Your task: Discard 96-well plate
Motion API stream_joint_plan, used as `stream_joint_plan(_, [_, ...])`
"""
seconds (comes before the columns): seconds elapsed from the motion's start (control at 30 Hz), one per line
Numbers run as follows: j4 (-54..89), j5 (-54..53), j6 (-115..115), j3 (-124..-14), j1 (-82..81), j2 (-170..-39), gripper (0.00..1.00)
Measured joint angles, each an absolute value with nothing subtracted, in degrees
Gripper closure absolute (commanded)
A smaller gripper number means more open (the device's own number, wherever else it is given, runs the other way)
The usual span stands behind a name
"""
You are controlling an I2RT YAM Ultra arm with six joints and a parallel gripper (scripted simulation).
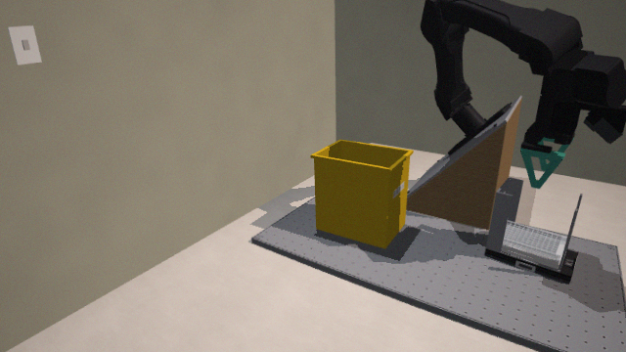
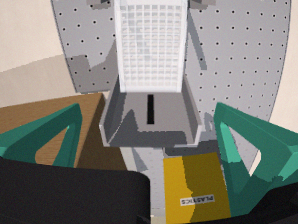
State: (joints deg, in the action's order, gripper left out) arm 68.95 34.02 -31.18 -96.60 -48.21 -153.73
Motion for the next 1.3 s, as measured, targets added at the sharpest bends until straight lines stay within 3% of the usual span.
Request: stream_joint_plan(1.3, [56.1,36.8,-36.2,-88.6,-43.4,-155.6,0.00])
